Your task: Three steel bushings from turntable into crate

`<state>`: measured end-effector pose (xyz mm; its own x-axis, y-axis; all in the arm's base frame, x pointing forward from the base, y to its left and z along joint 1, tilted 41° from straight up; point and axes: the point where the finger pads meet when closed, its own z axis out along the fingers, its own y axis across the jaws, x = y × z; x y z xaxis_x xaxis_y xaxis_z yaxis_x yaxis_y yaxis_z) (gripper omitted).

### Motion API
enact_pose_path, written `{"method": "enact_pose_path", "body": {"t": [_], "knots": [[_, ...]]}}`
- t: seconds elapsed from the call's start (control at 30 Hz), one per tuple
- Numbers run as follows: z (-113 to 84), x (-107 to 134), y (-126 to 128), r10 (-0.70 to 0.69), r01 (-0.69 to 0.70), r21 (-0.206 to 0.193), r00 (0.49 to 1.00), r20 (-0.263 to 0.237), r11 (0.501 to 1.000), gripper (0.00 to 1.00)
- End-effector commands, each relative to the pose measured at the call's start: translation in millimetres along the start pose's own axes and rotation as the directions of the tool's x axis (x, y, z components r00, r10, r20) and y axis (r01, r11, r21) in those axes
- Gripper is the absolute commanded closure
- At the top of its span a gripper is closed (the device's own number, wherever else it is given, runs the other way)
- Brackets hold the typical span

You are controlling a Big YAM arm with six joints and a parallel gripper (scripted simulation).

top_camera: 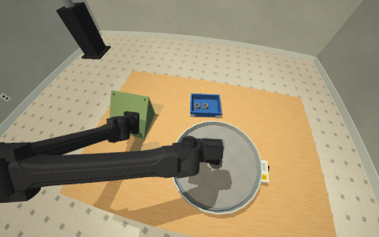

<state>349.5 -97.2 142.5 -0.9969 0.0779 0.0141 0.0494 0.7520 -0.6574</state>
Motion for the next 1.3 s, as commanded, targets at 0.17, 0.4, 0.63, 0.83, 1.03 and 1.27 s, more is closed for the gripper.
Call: {"method": "enact_pose_path", "body": {"t": [0.17,0.4,0.63,0.83,1.03,1.27], "knots": [[26.4,-2,-1,-0.003,0.003,0.002,1.000,-0.006,1.000,0.87],[6.2,-17,-8,0.022,-0.021,-0.005,0.998,0.056,1.000,0.87],[14.0,-16,-6,0.016,-0.016,-0.003,0.999,0.034,1.000,0.87],[14.0,-16,-6,0.016,-0.016,-0.003,0.999,0.034,1.000,0.87],[14.0,-16,-6,0.016,-0.016,-0.003,0.999,0.034,1.000,0.87],[14.0,-16,-6,0.016,-0.016,-0.003,0.999,0.034,1.000,0.87]]}}
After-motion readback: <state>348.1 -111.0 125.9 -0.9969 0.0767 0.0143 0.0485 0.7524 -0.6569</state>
